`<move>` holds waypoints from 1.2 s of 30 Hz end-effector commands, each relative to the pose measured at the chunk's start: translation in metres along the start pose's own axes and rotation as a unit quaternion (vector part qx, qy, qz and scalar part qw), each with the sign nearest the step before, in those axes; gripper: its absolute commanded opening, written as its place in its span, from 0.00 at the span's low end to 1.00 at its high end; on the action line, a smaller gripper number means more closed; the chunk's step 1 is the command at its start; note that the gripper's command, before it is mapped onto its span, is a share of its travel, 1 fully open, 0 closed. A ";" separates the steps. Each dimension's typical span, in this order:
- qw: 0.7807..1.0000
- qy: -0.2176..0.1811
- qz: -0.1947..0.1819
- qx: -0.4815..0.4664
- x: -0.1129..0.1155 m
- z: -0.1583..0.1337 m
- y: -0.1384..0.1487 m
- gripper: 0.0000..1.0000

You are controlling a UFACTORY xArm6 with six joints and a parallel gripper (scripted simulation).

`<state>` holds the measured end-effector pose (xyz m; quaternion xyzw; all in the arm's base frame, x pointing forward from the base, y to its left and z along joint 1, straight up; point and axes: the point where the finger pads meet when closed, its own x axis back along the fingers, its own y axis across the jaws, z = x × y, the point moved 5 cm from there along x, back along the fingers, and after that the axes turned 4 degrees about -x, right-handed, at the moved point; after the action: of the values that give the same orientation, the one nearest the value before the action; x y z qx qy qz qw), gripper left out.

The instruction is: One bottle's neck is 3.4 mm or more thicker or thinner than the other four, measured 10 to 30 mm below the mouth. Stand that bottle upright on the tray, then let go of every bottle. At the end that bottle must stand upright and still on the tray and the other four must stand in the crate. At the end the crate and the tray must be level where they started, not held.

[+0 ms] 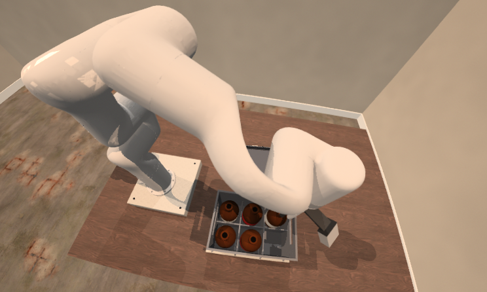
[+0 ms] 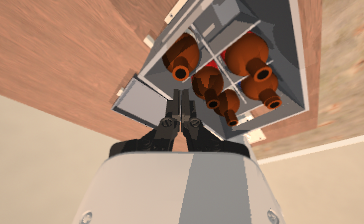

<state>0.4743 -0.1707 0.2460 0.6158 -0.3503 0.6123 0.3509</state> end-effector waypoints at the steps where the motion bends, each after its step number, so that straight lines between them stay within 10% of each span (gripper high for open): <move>1: 1.000 0.002 0.002 0.000 0.002 0.001 -0.001 0.00; 25: 1.000 0.002 0.002 0.000 0.002 0.001 0.001 0.00; 36: 1.000 0.002 0.002 0.000 0.010 -0.011 0.101 0.00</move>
<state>0.4101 -0.2014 0.2512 0.6182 -0.3495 0.6098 0.3519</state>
